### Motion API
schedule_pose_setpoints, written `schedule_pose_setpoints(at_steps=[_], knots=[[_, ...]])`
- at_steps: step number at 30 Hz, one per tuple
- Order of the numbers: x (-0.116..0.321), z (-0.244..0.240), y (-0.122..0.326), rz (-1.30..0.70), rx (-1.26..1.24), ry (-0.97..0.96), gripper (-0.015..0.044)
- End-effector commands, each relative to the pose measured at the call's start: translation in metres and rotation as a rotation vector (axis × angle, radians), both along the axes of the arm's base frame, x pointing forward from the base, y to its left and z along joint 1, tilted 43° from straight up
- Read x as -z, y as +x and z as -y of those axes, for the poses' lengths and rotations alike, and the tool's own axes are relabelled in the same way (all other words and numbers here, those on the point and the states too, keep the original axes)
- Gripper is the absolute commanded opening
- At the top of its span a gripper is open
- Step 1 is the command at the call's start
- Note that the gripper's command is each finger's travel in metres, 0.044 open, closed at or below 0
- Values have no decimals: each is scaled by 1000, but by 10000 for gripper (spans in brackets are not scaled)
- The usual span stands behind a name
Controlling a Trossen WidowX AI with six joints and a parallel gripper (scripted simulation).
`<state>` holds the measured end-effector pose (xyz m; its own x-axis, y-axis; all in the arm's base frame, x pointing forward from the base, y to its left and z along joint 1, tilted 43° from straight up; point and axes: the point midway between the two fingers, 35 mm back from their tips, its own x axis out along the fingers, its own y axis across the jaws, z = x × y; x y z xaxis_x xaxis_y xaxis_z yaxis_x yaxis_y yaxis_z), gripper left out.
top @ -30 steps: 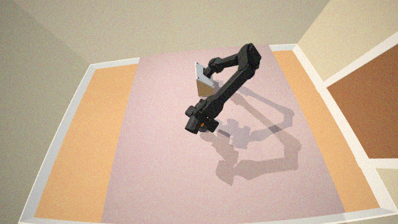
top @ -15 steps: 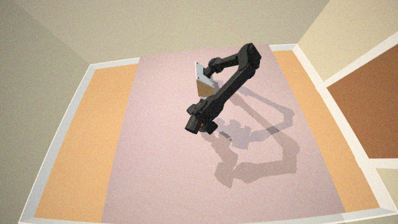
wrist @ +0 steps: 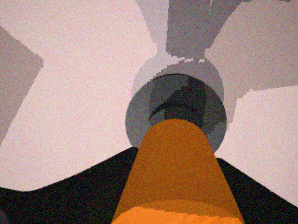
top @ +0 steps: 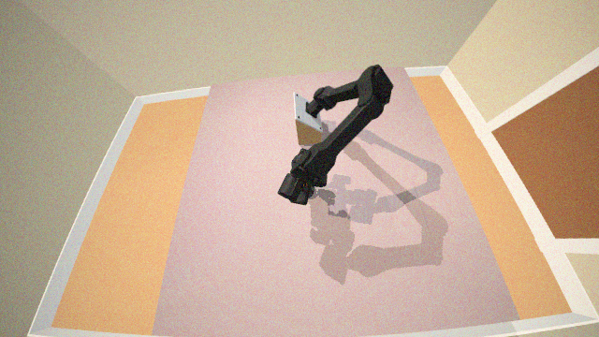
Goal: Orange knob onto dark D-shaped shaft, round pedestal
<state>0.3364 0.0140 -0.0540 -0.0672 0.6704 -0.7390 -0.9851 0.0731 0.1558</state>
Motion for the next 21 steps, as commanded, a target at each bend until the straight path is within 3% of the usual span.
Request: schedule_pose_setpoints(at_steps=[1,21], knots=[[0,1,0,-142,161,-17,0],[-3,0,1,-1023,1134,-103,0]])
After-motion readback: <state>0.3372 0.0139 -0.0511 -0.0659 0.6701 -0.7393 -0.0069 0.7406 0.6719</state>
